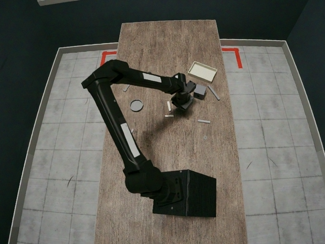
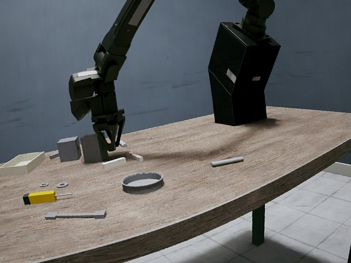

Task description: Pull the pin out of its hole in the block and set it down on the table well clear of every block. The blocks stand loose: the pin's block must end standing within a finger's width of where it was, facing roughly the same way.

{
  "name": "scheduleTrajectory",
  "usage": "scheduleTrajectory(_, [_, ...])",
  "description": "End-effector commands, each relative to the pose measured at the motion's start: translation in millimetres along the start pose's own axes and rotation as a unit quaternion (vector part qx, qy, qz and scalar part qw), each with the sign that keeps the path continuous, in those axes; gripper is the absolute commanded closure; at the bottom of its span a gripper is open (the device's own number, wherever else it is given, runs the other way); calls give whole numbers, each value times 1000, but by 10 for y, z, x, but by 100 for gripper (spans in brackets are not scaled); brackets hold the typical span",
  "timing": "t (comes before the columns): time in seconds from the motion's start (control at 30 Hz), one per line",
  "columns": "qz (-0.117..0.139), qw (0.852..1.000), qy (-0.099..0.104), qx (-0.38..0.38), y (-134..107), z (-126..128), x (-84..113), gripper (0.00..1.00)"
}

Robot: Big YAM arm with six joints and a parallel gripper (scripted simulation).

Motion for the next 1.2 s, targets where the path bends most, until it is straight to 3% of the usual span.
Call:
scheduleTrajectory(0.0, [-5, 1000, 4, 3, 37, 96, -44, 53])
scheduleTrajectory(0.93, [-4, 1000, 2, 3, 23, 82, -96, 53])
scheduleTrajectory(0.97, [-4, 1000, 2, 3, 23, 82, -96, 100])
scheduleTrajectory(1.17, [-4, 1000, 2, 3, 23, 82, -96, 100])
Point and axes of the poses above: the point where the finger pads meet when closed, its own x axis back along the fingers, its own z axis across the jaws, y = z × x, the point moved 4 cm from there along x, back along the fingers, and after that the axes turned 11 degrees about -x, right-handed, at the moved point
